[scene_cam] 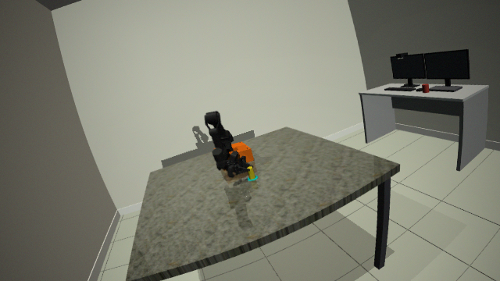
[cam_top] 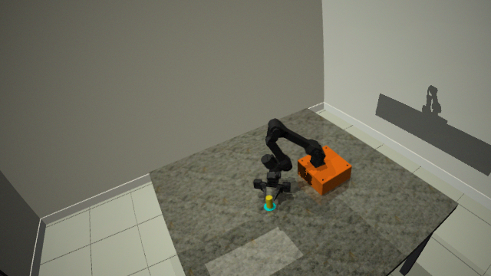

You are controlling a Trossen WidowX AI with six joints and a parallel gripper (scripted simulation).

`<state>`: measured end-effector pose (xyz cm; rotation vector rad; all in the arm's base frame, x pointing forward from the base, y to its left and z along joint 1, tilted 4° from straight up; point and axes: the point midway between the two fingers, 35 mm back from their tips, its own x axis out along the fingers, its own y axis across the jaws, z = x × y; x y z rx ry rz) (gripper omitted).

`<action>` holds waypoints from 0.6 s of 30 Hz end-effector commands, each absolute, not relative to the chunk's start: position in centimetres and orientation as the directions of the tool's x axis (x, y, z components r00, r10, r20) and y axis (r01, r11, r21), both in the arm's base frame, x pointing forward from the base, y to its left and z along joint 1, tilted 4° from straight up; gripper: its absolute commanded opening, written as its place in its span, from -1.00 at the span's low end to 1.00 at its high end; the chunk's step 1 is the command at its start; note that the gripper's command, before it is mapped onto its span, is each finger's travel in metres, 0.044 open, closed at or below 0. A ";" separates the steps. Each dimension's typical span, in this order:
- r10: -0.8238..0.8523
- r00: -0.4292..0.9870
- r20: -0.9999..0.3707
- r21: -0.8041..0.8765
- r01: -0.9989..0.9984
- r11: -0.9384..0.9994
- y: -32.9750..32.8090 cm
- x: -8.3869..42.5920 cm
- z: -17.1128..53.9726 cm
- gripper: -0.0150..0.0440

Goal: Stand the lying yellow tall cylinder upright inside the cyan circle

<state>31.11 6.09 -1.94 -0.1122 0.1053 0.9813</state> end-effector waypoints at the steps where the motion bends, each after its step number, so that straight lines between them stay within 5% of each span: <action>1: 0.820 0.555 -0.140 -0.055 -0.831 0.553 6.1 31.2 -1.9 0.49; 5: 0.820 0.555 -0.140 -0.055 -0.831 0.553 6.1 31.2 -1.9 0.84; 18: 0.812 0.576 -0.092 -0.057 -0.818 0.573 5.3 31.3 2.6 0.86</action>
